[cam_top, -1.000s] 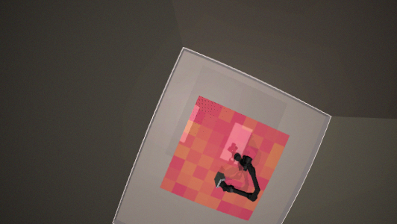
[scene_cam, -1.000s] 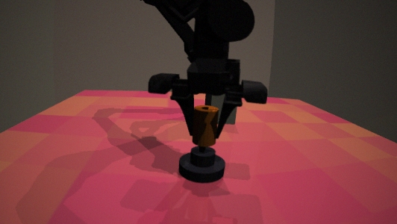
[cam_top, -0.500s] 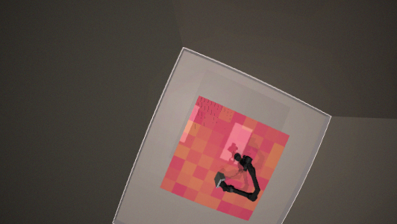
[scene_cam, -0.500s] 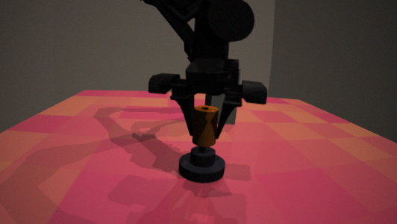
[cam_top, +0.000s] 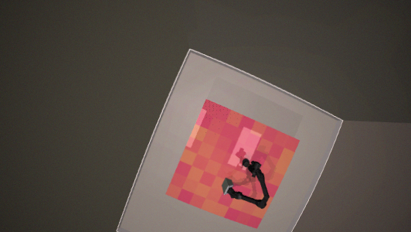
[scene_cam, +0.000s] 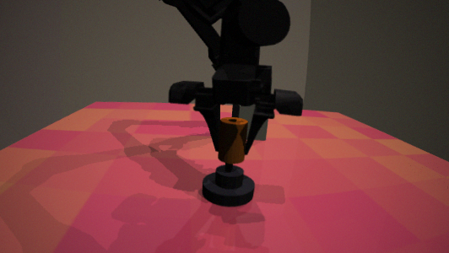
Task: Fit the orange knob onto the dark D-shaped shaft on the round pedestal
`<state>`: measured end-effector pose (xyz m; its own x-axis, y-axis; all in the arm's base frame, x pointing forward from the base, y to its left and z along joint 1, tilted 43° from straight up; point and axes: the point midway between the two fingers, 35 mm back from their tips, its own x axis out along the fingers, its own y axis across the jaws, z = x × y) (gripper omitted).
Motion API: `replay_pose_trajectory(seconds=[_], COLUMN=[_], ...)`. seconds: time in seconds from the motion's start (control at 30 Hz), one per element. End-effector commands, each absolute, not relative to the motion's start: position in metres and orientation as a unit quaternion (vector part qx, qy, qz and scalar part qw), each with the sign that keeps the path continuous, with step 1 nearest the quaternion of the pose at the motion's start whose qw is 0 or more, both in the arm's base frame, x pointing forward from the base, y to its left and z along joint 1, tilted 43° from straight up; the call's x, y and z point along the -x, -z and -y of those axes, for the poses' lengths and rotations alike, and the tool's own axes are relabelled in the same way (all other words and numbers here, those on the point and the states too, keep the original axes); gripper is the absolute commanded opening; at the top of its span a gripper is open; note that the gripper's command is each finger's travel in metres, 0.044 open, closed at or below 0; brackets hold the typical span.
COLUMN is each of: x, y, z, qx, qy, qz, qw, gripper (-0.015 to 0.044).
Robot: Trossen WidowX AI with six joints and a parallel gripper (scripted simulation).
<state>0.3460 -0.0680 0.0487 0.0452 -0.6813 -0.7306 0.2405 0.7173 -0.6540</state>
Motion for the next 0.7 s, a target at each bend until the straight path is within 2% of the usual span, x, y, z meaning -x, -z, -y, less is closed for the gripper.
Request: replay_pose_trajectory(seconds=[0.0,0.67], x=[-0.3482,-0.3499], y=[-0.0514,-0.0470], z=[0.0648,0.0699], qx=[0.171,0.176], qy=[0.339,0.335], qz=[-0.599,-0.601], qw=[0.706,0.704], gripper=[0.0000,0.0000])
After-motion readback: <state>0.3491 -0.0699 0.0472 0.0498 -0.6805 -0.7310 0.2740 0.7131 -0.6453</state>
